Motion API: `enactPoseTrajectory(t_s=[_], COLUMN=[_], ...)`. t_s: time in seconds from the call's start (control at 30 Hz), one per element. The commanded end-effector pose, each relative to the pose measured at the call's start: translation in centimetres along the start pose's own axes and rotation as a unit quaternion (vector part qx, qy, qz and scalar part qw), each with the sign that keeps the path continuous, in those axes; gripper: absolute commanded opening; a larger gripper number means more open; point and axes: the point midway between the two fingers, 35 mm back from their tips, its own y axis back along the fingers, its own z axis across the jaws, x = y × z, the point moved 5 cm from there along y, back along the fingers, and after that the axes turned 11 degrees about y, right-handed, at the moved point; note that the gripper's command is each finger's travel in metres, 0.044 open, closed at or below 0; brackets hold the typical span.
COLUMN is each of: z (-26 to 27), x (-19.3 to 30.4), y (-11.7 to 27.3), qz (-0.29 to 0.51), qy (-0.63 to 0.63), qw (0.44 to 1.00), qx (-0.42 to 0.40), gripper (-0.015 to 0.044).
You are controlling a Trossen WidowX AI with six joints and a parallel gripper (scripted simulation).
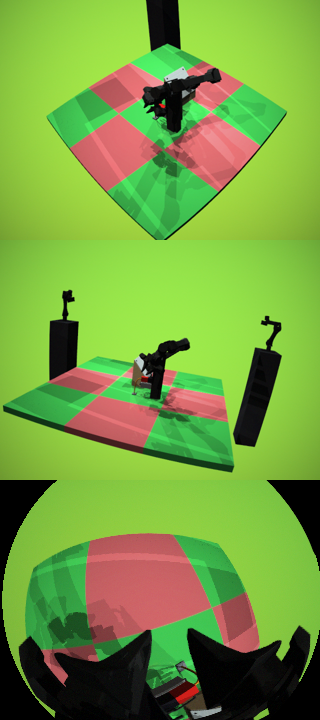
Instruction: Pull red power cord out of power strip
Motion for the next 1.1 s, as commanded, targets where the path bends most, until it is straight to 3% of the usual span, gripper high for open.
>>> enactPoseTrajectory(t_s=[0.0,0.13,0.27,0.37,1.07], z=[-3.1,-5.4,-8.1,-8.7,-7.2], x=[2.3,5.2,9.9,11.4,11.3], y=[-1.9,-3.2,-4.1,-4.1,-3.2], qz=[0.077,0.164,0.299,0.342,0.342], qy=[-0.105,-0.237,-0.468,-0.545,-0.545], qw=[0.991,0.957,0.831,0.765,0.765], qx=[-0.006,-0.016,-0.026,-0.028,-0.028], gripper=[0.0160,0.0160,0.0160,0.0160,0.0160])
